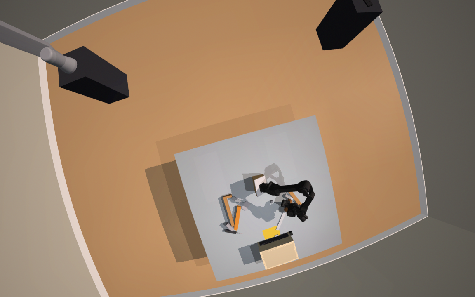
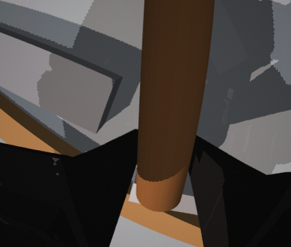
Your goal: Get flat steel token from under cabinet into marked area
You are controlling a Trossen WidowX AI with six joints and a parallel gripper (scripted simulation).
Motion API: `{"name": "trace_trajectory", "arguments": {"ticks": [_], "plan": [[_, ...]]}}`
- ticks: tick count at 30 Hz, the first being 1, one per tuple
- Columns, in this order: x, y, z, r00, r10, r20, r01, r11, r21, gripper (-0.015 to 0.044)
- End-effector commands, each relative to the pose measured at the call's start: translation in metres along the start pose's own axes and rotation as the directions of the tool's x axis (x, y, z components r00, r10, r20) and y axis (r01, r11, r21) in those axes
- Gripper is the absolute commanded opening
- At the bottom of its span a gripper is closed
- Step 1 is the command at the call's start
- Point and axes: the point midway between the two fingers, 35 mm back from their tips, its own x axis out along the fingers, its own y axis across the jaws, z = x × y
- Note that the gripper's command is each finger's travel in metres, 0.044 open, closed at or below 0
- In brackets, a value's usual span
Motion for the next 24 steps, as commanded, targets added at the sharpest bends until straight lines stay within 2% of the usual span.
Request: {"name": "trace_trajectory", "arguments": {"ticks": [1, 24], "plan": [[-0.002, 0.009, -0.004, 1.000, 0.010, -0.002, -0.010, 1.000, -0.007, 0.0000], [-0.002, 0.026, -0.016, 1.000, 0.012, -0.002, -0.012, 1.000, -0.007, 0.0000]]}}
